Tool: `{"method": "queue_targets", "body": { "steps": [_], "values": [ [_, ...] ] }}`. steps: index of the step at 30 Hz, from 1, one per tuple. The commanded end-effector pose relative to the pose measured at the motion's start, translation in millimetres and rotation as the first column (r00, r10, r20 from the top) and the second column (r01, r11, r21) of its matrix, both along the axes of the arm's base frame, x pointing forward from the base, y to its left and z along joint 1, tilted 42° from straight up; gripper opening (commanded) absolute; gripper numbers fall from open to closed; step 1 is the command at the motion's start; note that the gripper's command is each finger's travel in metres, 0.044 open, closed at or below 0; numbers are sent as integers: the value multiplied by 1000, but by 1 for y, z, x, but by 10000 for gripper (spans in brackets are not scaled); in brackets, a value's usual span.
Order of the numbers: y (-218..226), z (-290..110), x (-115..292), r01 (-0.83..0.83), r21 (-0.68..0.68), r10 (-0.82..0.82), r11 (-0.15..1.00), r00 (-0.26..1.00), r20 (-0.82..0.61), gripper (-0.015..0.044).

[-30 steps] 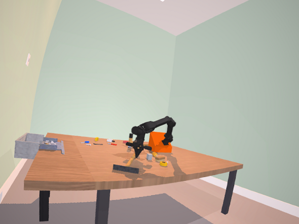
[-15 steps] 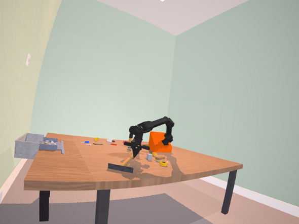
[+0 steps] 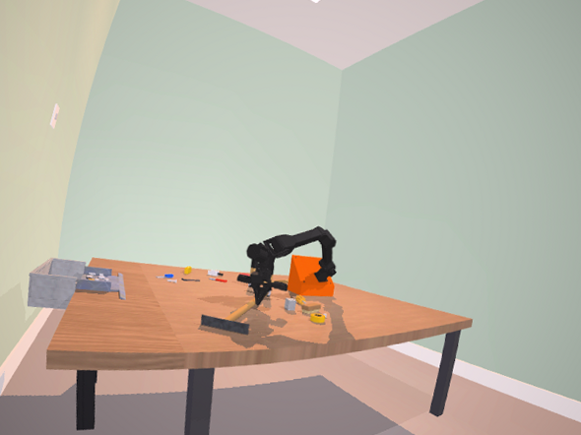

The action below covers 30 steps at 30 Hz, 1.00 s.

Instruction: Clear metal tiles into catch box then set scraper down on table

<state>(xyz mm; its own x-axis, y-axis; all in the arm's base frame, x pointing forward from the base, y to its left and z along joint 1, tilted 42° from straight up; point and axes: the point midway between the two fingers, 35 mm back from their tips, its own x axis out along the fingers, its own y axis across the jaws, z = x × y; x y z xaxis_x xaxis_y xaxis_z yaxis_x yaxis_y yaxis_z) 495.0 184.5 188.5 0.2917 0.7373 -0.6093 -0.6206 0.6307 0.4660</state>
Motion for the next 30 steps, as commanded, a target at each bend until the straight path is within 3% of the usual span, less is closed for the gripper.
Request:
{"method": "queue_targets", "body": {
  "steps": [1,30],
  "values": [
    [-3,4,0,1,-1,-1,1000,1000,-2,0],
    [-66,71,-14,0,-6,0,1000,1000,-2,0]
  ]
}}
